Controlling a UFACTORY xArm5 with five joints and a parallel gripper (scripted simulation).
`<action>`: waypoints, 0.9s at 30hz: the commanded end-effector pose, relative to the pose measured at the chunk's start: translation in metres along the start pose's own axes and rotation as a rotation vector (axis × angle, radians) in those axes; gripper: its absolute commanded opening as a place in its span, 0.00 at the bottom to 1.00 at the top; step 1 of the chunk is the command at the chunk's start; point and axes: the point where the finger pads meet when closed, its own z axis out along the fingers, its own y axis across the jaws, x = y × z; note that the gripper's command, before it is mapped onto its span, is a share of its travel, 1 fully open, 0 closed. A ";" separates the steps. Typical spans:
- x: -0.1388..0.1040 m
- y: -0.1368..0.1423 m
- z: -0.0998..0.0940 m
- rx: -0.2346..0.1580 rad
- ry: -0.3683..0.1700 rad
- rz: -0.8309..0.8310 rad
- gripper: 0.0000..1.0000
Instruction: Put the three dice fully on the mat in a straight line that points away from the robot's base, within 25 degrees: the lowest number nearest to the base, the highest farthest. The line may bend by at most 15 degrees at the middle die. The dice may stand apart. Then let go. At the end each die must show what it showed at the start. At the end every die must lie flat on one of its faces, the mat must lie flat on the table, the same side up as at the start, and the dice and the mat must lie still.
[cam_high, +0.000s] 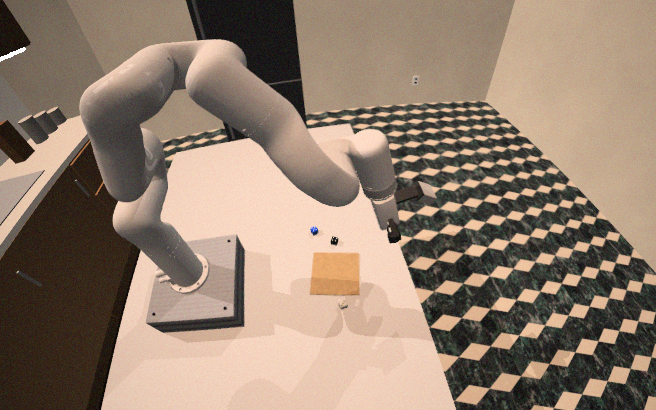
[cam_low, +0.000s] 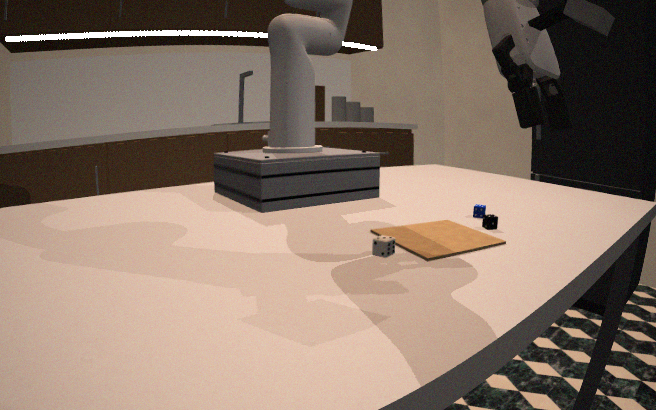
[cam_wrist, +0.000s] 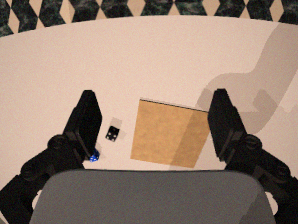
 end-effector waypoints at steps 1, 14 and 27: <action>-0.033 0.053 -0.008 -0.020 -0.091 -0.009 1.00; -0.109 0.128 -0.024 -0.009 -0.267 -0.012 1.00; -0.114 0.132 -0.025 -0.006 -0.276 -0.012 1.00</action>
